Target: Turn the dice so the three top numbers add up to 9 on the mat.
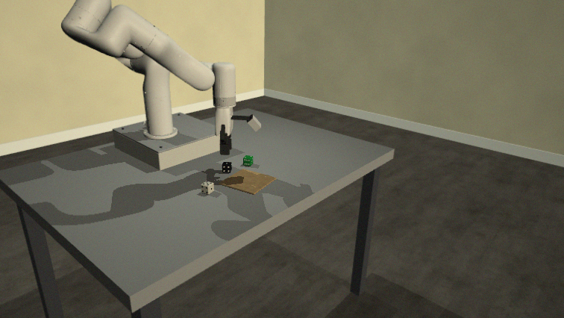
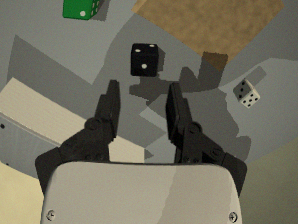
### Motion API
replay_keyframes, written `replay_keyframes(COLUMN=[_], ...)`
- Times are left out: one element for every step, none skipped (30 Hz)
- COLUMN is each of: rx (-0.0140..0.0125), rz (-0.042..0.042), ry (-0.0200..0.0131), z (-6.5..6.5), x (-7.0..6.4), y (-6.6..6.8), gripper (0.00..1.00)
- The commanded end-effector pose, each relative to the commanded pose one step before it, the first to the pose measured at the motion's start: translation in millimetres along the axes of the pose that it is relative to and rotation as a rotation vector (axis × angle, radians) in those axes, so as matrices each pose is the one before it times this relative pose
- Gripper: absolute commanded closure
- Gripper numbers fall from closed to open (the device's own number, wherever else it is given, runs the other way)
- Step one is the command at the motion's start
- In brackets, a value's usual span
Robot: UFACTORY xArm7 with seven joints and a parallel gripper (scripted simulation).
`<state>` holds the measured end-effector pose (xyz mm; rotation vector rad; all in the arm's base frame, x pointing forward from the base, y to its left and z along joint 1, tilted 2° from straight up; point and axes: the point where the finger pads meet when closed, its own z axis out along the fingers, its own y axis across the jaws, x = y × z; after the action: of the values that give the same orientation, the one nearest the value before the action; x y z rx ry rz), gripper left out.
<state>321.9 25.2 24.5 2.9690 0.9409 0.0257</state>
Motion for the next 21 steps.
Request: replay_keyframes(rx=[-0.00160, 0.00000, 0.00000, 0.00000, 0.00000, 0.00000, 0.00000, 0.00000, 0.00000, 0.00000, 0.00000, 0.00000, 0.00000, 0.00000, 0.00000, 0.00000, 0.00000, 0.00000, 0.00000, 0.00000, 0.00000], rz=[-0.00037, -0.00001, 0.00000, 0.00001, -0.00001, 0.00000, 0.00001, -0.00001, 0.00000, 0.00000, 0.00000, 0.00001, -0.00001, 0.00000, 0.00001, 0.00000, -0.00001, 0.00001, 0.00001, 0.00000, -0.00001], ry=[0.00196, 0.00000, 0.00000, 0.00001, -0.00001, 0.00000, 0.00001, -0.00001, 0.00000, 0.00000, 0.00000, 0.00001, 0.00000, 0.00000, 0.00001, 0.00000, -0.00001, 0.00001, 0.00001, 0.00000, -0.00001], z=[5.04, 1.62, 1.64, 1.64, 1.64, 1.64, 1.62, 1.60, 1.57, 0.00, 0.00, 1.54, 1.50, 1.45, 1.40, 1.34, 1.28, 1.21, 1.13, 1.06, 0.98], x=[1.13, 0.03, 0.03, 0.04, 0.03, 0.03, 0.04, 0.03, 0.03, 0.00, 0.00, 0.03, 0.02, 0.03, 0.03, 0.02, 0.02, 0.03, 0.03, 0.02, 0.01], y=[0.31, -0.04, -0.04, -0.03, -0.04, -0.04, -0.03, -0.04, -0.04, 0.00, 0.00, -0.03, -0.04, -0.03, -0.03, -0.03, -0.03, -0.02, -0.02, -0.02, -0.03], gripper=[0.53, 0.53, 0.53, 0.53, 0.53, 0.53, 0.53, 0.53, 0.53, 0.53, 0.53, 0.53, 0.53, 0.53, 0.53, 0.53, 0.53, 0.53, 0.53, 0.53, 0.53])
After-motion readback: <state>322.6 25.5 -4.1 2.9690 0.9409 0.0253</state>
